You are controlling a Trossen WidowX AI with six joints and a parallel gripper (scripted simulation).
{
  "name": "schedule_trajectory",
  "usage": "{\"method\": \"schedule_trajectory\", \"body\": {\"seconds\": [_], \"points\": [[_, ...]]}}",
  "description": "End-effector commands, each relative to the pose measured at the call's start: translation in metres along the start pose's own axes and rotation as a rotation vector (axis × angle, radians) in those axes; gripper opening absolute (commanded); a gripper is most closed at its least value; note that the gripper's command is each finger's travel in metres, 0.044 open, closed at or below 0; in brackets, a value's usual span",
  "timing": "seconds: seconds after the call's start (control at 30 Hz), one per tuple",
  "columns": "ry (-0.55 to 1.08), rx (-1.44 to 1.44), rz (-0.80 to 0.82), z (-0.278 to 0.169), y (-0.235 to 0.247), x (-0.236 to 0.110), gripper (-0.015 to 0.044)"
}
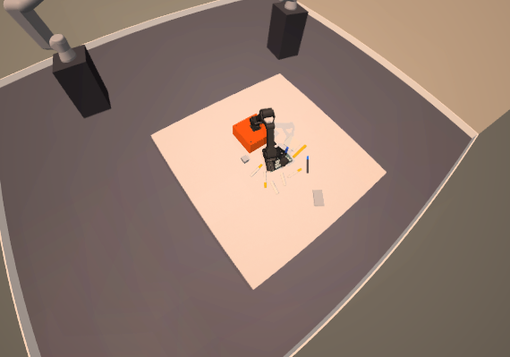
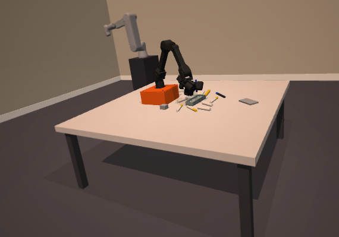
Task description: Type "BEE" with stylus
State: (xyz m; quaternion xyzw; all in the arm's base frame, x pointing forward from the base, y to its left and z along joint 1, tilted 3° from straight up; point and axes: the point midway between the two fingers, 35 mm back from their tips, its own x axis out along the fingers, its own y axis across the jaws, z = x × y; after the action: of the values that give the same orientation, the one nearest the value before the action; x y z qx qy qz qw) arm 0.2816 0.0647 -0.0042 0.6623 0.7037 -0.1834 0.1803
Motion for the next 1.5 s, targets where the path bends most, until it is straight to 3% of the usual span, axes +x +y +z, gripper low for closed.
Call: {"method": "schedule_trajectory", "body": {"seconds": [0.0, 0.17, 1.47], "points": [[0.004, 0.005, 0.002, 0.0, 0.0, 0.0, 0.0], [0.004, 0.005, 0.002, 0.0, -0.001, 0.001, 0.0081], [0.004, 0.005, 0.002, 0.014, -0.001, 0.009, 0.0081]]}}
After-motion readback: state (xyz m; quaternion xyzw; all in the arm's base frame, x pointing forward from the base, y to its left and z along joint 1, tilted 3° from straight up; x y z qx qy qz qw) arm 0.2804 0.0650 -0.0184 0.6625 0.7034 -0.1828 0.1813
